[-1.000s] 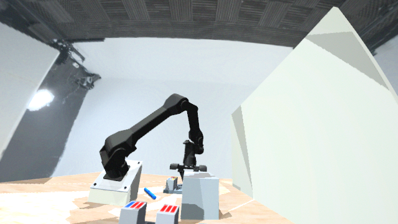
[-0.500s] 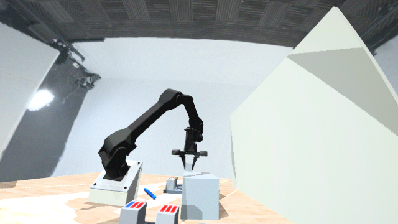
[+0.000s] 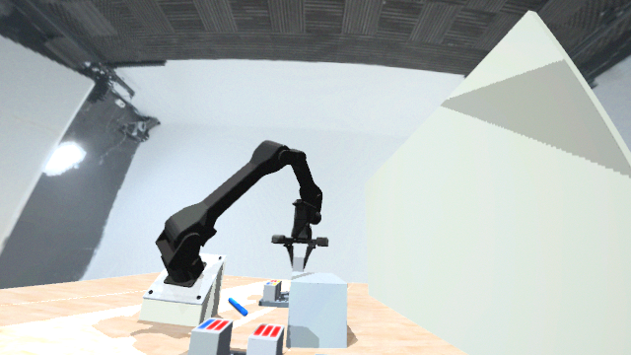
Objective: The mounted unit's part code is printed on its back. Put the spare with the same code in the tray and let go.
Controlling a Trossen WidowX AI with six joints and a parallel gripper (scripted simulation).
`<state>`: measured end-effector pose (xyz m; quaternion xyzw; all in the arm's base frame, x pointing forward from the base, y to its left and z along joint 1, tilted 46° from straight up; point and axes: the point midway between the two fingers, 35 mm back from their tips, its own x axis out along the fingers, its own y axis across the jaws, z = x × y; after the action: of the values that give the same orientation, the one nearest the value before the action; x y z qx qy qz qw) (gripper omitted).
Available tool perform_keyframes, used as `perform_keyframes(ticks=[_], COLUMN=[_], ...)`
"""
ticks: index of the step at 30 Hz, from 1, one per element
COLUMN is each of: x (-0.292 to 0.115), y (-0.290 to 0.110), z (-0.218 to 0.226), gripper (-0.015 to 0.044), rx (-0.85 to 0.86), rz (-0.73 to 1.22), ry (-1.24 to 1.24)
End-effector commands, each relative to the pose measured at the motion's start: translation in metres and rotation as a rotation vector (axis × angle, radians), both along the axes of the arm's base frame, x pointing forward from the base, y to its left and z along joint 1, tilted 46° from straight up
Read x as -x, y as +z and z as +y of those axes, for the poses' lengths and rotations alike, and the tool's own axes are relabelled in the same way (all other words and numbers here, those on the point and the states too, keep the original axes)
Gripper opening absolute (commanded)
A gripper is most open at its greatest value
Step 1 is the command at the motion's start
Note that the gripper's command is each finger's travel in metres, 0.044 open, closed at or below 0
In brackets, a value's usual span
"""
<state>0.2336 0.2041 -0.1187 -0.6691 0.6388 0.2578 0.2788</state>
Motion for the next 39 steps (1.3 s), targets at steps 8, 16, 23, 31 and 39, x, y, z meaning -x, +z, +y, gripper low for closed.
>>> perform_keyframes(ticks=[8,16,23,31,39], x=[0.002,-0.007,-0.046,-0.076,-0.102], y=[0.032,0.043,0.086,0.129,0.177], z=[0.04,0.038,0.013,-0.02,-0.066], gripper=[0.0,0.0,0.0,0.0,0.0], rx=[-0.021,-0.029,-0.06,-0.101,-0.108], rz=[-0.009,-0.006,0.003,0.001,-0.006], ry=[-0.005,-0.004,0.005,0.005,0.012])
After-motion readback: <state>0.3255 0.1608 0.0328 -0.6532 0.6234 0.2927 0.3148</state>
